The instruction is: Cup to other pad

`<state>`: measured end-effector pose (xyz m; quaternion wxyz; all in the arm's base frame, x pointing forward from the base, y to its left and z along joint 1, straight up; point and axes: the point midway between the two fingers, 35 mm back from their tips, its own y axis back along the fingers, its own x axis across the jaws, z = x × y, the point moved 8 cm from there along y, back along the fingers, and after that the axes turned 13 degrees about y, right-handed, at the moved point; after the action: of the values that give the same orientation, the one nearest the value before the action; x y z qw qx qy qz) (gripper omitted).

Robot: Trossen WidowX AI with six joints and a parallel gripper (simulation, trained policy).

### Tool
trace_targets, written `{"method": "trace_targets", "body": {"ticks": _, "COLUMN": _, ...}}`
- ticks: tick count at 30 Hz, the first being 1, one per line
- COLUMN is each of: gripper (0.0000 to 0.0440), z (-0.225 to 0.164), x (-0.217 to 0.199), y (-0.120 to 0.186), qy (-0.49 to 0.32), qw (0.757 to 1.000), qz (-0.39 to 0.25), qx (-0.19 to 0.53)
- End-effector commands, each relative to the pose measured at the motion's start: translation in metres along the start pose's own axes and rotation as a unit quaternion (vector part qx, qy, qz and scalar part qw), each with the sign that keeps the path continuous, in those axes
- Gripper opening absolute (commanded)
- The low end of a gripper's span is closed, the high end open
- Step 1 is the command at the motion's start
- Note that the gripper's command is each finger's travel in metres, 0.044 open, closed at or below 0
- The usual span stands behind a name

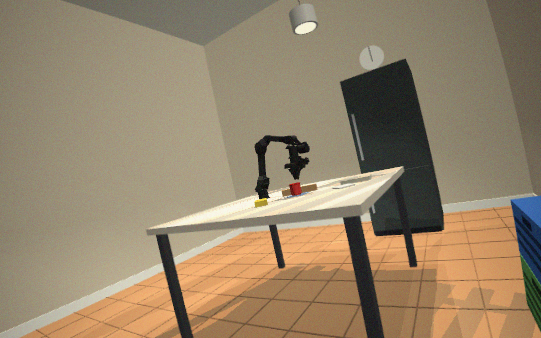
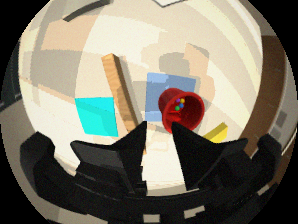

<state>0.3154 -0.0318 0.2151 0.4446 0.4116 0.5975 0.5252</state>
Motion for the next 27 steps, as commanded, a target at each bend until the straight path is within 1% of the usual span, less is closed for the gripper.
{"method": "trace_targets", "body": {"ticks": 1, "gripper": 0.0157, "z": 0.0, "x": -0.004, "y": -0.016, "qy": 0.012, "qw": 1.0, "qz": 0.004, "qx": 0.019}}
{"method": "trace_targets", "body": {"ticks": 9, "gripper": 0.0172, "z": -0.001, "x": -0.01, "y": -0.045, "qy": 0.04, "qw": 0.998, "qz": 0.014, "qx": 0.035}}
{"method": "trace_targets", "body": {"ticks": 16, "gripper": 0.0179, "z": -0.002, "x": -0.011, "y": -0.073, "qy": 0.08, "qw": 0.995, "qz": 0.029, "qx": 0.044}}
{"method": "trace_targets", "body": {"ticks": 17, "gripper": 0.0172, "z": -0.002, "x": -0.011, "y": -0.076, "qy": 0.088, "qw": 0.995, "qz": 0.031, "qx": 0.043}}
{"method": "trace_targets", "body": {"ticks": 18, "gripper": 0.0151, "z": -0.003, "x": -0.012, "y": -0.079, "qy": 0.095, "qw": 0.994, "qz": 0.032, "qx": 0.043}}
{"method": "trace_targets", "body": {"ticks": 24, "gripper": 0.0001, "z": -0.006, "x": -0.013, "y": -0.09, "qy": 0.145, "qw": 0.987, "qz": 0.039, "qx": 0.049}}
{"method": "trace_targets", "body": {"ticks": 27, "gripper": 0.0, "z": -0.007, "x": -0.013, "y": -0.087, "qy": 0.165, "qw": 0.984, "qz": 0.042, "qx": 0.048}}
